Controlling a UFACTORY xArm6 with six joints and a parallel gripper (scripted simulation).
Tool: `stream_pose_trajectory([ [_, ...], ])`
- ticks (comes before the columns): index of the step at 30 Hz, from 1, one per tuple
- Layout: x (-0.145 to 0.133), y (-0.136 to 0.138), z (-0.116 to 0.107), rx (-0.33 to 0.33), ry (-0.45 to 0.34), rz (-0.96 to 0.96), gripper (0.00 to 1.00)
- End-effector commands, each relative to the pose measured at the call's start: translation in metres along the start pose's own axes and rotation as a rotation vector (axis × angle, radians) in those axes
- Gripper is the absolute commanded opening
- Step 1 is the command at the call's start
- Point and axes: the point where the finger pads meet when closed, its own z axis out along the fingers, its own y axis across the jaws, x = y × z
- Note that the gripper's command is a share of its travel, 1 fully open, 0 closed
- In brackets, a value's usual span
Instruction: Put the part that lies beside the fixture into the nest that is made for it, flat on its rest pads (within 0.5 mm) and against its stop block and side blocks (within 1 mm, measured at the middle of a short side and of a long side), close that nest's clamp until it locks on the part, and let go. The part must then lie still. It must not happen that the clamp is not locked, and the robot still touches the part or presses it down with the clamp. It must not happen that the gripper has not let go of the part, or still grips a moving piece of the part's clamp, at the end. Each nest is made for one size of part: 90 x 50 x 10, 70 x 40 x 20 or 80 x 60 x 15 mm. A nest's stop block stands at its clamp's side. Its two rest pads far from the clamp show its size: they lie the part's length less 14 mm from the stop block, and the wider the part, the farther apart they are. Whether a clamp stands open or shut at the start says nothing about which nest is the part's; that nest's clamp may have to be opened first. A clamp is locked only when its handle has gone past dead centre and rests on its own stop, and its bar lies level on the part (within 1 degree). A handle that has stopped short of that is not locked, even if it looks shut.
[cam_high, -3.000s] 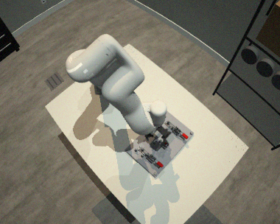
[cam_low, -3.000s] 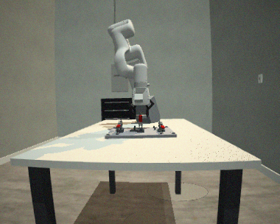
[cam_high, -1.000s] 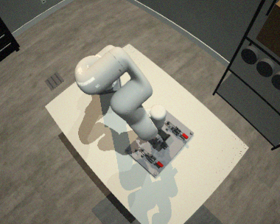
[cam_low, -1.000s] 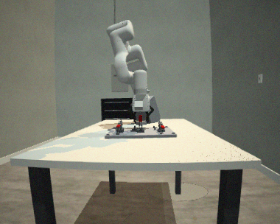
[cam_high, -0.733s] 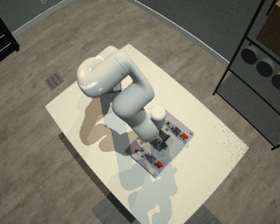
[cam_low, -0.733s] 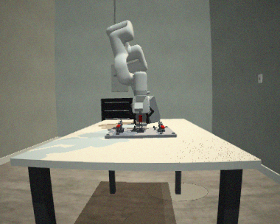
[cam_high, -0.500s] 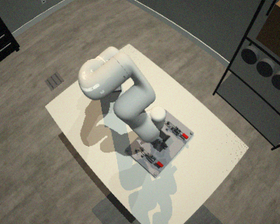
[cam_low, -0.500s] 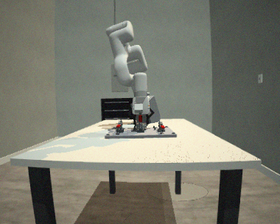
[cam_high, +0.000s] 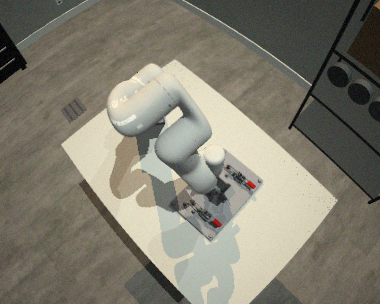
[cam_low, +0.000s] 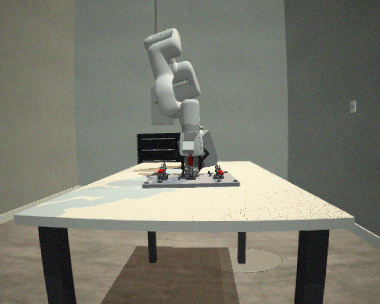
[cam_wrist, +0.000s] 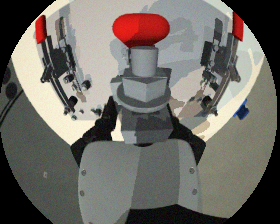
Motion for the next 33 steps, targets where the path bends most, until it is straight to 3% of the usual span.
stream_pose_trajectory([
  [1,0.0010,-0.0001,-0.0005,0.000,0.002,0.000,0.00],
  [33,0.0019,0.0009,0.0030,0.000,0.002,0.000,0.00],
])
